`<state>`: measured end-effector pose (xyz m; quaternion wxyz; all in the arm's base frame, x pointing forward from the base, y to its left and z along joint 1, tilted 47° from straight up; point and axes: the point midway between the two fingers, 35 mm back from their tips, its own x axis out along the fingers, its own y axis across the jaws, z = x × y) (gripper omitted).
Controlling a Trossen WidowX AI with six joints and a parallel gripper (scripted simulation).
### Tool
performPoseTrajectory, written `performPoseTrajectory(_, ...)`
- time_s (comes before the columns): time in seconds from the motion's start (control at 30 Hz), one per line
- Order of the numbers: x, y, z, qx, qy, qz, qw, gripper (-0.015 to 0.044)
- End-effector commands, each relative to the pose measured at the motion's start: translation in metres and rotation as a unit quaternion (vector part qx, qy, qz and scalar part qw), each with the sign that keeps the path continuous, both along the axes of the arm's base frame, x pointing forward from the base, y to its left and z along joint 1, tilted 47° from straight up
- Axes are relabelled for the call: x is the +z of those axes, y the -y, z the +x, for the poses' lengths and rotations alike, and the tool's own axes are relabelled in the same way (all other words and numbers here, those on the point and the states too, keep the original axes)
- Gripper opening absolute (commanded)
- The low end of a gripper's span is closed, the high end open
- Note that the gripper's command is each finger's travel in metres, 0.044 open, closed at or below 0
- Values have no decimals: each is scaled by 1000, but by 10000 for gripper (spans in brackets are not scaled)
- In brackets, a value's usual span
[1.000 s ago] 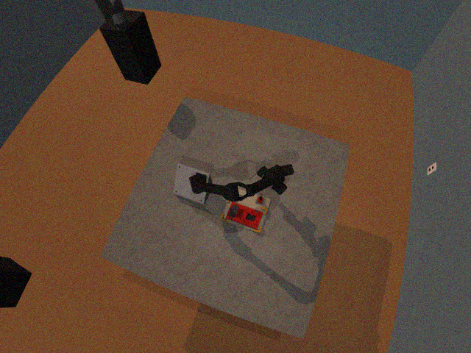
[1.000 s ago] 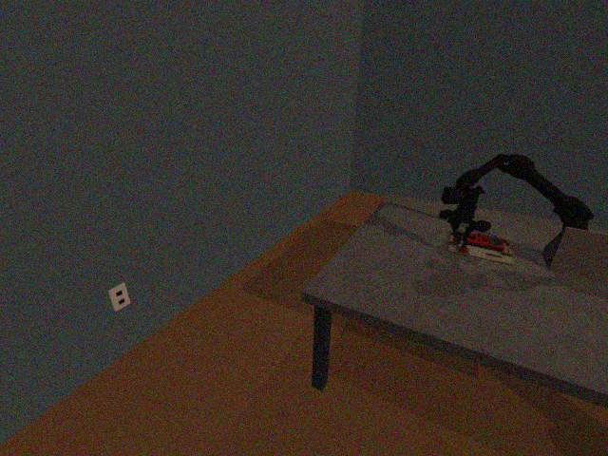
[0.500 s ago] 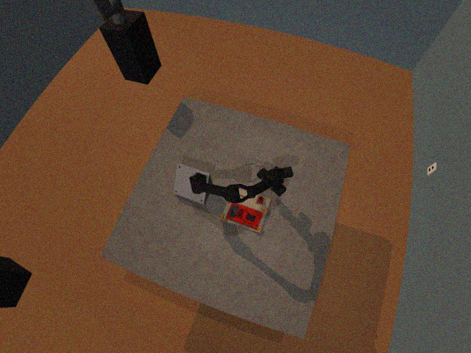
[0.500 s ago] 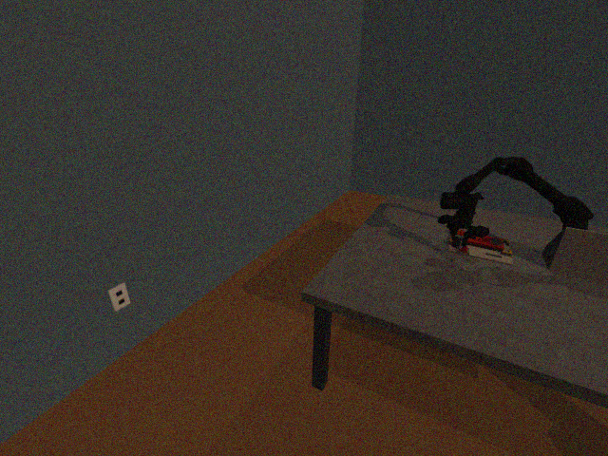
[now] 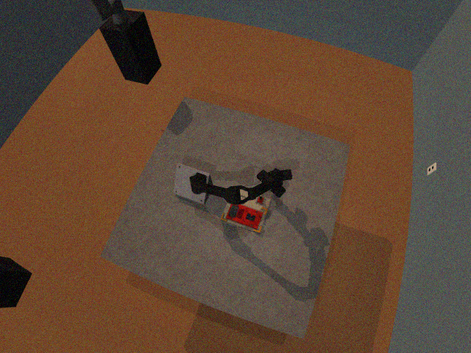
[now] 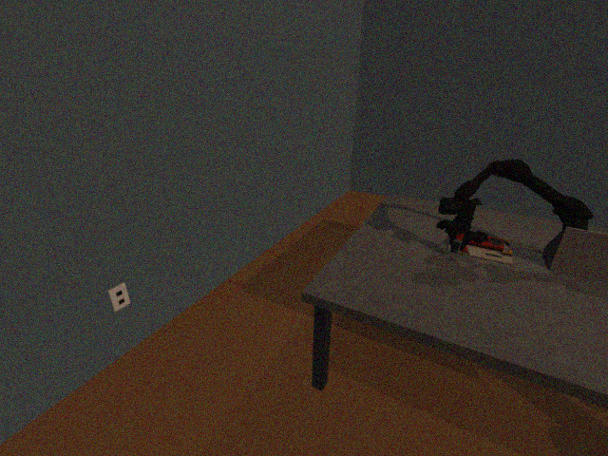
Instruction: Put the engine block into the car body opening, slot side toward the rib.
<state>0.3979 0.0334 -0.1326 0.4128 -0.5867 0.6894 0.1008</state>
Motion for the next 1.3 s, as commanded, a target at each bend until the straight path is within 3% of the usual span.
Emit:
performPoseTrajectory(0.0,-6,7,-3,1,-5,-3,1000,0)
performPoseTrajectory(0.83,-26,29,-2,1,-5,-4,1000,0)
performPoseTrajectory(1.27,-22,22,0,5,-2,-3,1000,341)
